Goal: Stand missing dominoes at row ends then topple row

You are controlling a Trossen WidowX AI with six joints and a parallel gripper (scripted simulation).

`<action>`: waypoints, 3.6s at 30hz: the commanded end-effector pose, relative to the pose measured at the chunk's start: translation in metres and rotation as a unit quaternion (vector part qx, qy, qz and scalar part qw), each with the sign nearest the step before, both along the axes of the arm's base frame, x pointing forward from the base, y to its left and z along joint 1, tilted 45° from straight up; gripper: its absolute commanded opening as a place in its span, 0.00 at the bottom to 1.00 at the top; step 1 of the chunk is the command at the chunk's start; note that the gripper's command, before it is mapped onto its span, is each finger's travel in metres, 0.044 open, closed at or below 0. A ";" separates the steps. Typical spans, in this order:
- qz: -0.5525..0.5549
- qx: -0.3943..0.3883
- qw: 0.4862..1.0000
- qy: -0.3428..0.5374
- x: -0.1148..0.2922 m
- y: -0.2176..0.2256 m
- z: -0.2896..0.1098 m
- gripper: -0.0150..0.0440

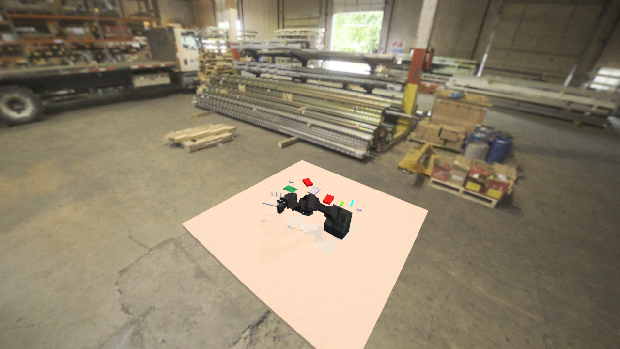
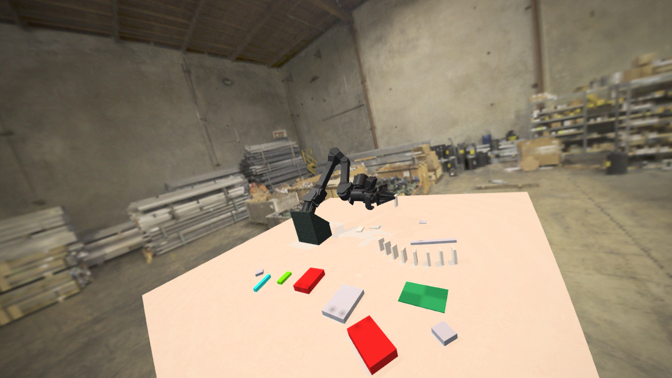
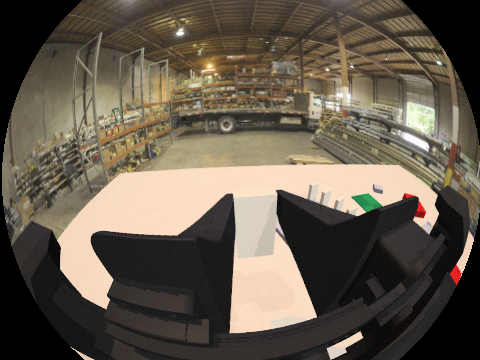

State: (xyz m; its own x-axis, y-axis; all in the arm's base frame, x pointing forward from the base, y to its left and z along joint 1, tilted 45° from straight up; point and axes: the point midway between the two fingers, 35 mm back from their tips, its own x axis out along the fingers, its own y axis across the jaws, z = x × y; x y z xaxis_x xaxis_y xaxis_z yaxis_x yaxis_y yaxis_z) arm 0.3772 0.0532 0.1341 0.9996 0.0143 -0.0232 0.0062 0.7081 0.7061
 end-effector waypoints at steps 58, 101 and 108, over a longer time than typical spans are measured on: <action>-0.009 0.017 0.999 0.026 0.012 0.079 -0.078 0.79; 0.270 -0.177 0.879 0.350 0.102 0.013 -0.069 1.00; 0.347 -0.138 0.841 0.392 0.090 0.014 -0.058 1.00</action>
